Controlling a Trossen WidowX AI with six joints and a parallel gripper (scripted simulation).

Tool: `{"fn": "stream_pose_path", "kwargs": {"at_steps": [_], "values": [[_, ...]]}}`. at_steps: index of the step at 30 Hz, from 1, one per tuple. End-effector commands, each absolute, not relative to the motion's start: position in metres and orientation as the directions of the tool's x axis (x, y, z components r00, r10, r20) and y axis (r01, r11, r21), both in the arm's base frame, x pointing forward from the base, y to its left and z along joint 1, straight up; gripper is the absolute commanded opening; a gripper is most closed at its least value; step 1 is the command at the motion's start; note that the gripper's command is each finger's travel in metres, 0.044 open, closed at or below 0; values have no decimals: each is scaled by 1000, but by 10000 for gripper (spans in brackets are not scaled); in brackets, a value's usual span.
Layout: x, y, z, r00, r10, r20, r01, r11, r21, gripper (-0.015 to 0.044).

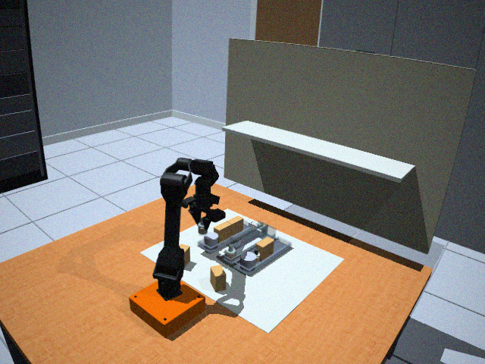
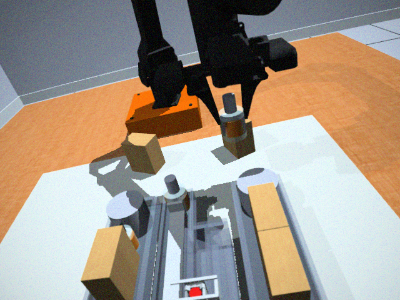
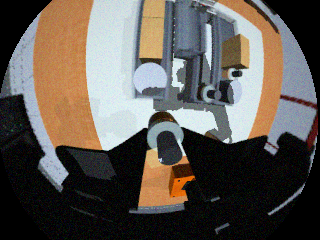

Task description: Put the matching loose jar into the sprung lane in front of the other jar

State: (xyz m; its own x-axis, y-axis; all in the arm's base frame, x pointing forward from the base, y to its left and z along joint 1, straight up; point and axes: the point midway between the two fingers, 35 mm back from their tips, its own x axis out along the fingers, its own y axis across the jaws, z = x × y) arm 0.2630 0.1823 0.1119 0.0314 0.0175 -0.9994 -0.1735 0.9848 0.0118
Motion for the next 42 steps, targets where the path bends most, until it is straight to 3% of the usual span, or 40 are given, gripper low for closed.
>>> {"fn": "stream_pose_path", "kwargs": {"at_steps": [1,18,42], "values": [[270,162,105,32,15,-999,-167,986,10,0],[285,76,70,33,7,-999,-138,990,3,0],[289,76,46,33,7,-999,-138,990,3,0]]}}
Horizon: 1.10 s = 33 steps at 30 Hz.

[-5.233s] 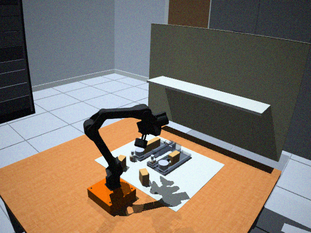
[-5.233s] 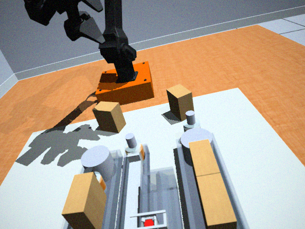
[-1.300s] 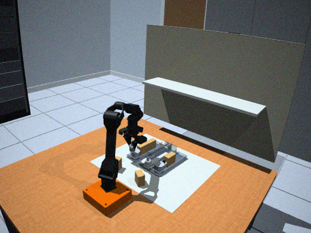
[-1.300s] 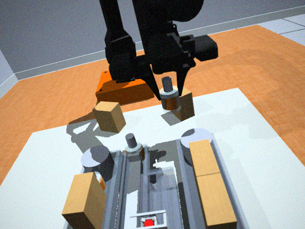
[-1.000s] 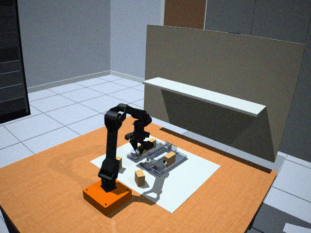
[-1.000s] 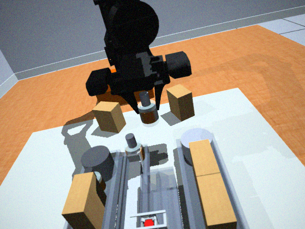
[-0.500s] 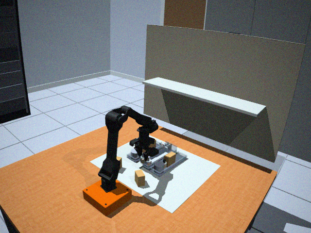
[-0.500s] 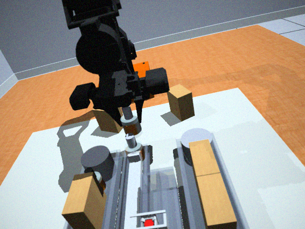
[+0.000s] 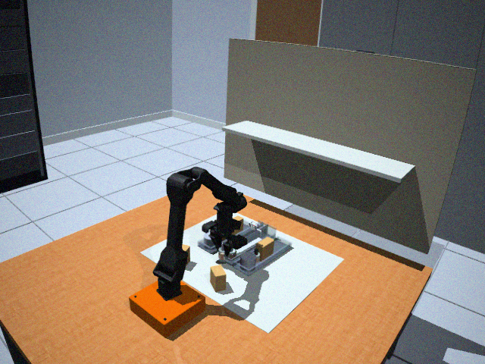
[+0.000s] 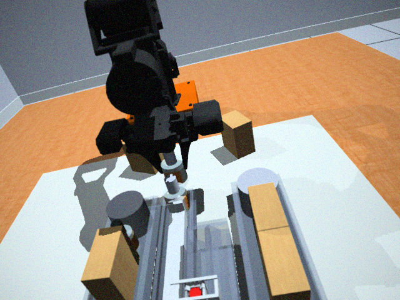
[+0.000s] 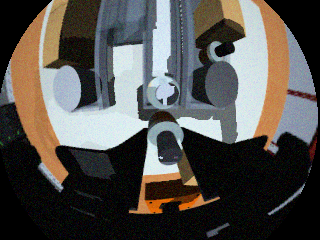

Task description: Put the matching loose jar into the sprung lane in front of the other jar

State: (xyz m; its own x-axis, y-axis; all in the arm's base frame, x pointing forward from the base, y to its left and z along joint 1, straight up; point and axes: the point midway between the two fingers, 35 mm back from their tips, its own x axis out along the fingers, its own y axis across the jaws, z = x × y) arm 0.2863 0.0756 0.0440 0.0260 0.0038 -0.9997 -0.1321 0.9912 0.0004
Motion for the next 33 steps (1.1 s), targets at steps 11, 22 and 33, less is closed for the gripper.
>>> {"fn": "stream_pose_path", "kwargs": {"at_steps": [11,22,33], "values": [[294,77,46,34,7,-999,-138,990,3,0],[299,78,46,34,7,-999,-138,990,3,0],[304,79,46,35,7,-999,-138,990,3,0]]}}
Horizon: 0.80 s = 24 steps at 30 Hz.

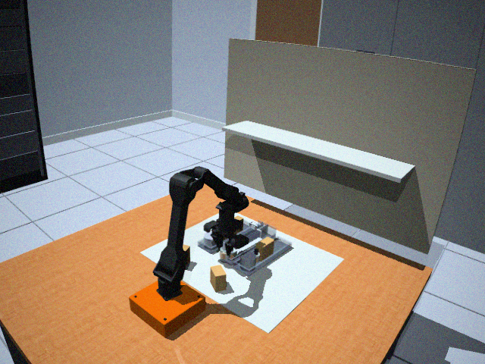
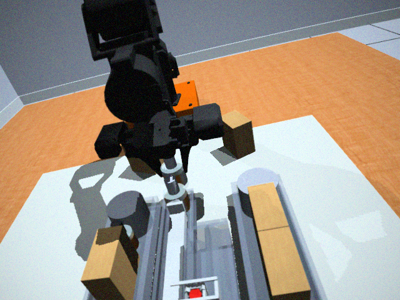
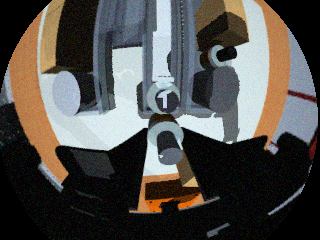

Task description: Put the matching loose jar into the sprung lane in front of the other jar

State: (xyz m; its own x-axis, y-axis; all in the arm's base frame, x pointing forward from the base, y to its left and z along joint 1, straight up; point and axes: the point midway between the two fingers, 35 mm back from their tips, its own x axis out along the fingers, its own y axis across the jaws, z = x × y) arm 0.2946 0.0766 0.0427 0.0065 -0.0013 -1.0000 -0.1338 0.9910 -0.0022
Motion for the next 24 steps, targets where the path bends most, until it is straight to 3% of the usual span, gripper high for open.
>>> {"fn": "stream_pose_path", "kwargs": {"at_steps": [1,24], "values": [[305,79,47,35,7,-999,-138,990,3,0],[315,80,48,36,8,-999,-138,990,3,0]]}}
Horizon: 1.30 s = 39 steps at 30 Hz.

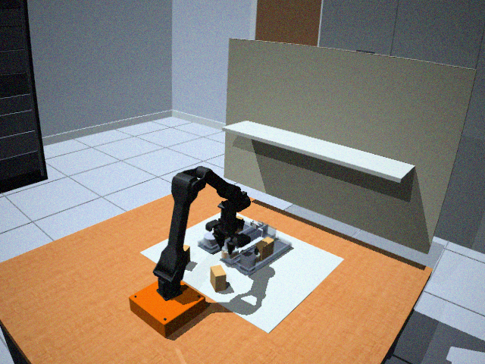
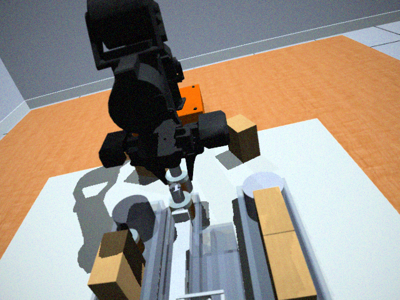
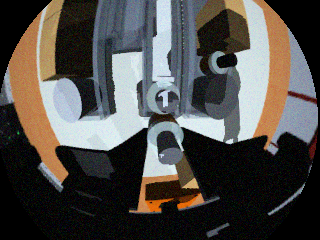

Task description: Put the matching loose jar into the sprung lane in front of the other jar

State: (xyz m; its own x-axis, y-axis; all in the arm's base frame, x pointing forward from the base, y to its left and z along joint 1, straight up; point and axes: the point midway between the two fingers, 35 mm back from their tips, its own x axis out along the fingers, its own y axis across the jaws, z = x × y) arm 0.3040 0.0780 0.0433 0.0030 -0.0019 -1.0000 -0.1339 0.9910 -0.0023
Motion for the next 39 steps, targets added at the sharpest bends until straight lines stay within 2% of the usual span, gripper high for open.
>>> {"fn": "stream_pose_path", "kwargs": {"at_steps": [1,39], "values": [[315,80,48,36,8,-999,-138,990,3,0],[332,82,53,37,8,-999,-138,990,3,0]]}}
